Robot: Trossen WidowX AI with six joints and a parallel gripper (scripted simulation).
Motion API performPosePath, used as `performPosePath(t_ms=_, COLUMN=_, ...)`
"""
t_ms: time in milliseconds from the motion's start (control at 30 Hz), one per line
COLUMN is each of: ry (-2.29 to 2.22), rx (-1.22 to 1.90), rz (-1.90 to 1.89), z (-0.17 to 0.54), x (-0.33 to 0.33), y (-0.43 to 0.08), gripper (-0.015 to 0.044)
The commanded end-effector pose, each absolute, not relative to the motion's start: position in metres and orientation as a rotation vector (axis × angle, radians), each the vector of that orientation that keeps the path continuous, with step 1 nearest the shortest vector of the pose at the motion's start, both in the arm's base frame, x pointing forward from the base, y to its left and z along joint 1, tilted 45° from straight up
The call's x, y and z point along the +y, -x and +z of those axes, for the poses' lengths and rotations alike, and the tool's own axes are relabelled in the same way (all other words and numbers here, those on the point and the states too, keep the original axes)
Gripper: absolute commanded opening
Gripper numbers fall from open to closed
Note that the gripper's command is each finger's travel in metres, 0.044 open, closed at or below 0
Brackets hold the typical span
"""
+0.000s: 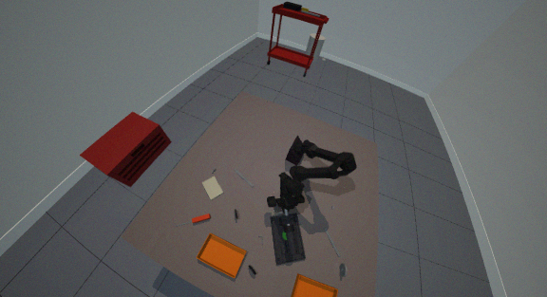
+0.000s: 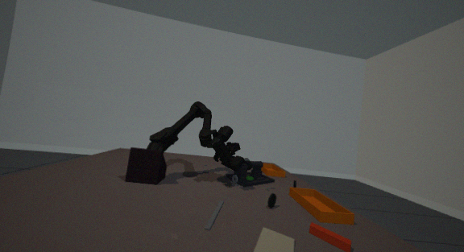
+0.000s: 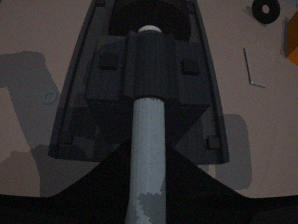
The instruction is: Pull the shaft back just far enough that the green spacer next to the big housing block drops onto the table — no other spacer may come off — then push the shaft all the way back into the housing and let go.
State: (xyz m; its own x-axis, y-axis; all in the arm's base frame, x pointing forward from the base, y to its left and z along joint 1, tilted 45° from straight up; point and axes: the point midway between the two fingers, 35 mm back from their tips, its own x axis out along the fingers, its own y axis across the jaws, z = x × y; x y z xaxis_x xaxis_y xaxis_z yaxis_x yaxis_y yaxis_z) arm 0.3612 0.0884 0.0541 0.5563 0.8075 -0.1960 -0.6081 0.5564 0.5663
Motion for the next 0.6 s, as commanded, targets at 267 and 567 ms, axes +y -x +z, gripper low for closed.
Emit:
performPosePath(t_ms=267, ry=-0.472, rx=0.469, rz=0.872, z=0.0566, x=0.0905, y=-0.3651, gripper=0.0000)
performPosePath(t_ms=567, ry=-0.472, rx=0.469, rz=0.872, z=0.0579, x=0.0917, y=-0.3674, gripper=0.0000)
